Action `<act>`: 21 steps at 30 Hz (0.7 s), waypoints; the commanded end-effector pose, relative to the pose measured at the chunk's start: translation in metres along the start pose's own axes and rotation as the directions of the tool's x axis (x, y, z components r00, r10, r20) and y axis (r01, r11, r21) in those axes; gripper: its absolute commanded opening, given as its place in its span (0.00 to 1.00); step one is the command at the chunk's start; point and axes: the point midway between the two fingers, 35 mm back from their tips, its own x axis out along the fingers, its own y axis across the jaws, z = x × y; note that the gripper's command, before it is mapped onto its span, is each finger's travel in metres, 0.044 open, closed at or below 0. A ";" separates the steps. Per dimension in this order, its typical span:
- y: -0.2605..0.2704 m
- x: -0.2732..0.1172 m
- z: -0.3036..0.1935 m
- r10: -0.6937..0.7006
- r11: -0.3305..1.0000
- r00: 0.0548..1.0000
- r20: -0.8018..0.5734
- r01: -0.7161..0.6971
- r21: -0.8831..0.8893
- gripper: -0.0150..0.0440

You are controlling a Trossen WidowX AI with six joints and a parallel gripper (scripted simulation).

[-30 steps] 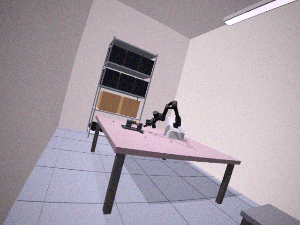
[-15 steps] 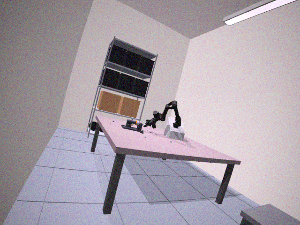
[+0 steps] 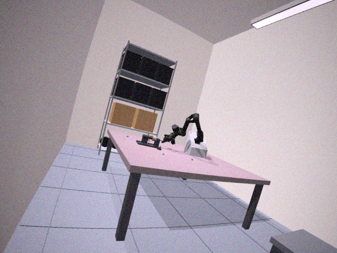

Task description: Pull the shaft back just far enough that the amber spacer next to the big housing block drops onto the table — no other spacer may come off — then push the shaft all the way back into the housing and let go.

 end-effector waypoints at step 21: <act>0.000 -0.003 0.003 0.000 1.000 1.000 0.002 0.000 -0.002 0.25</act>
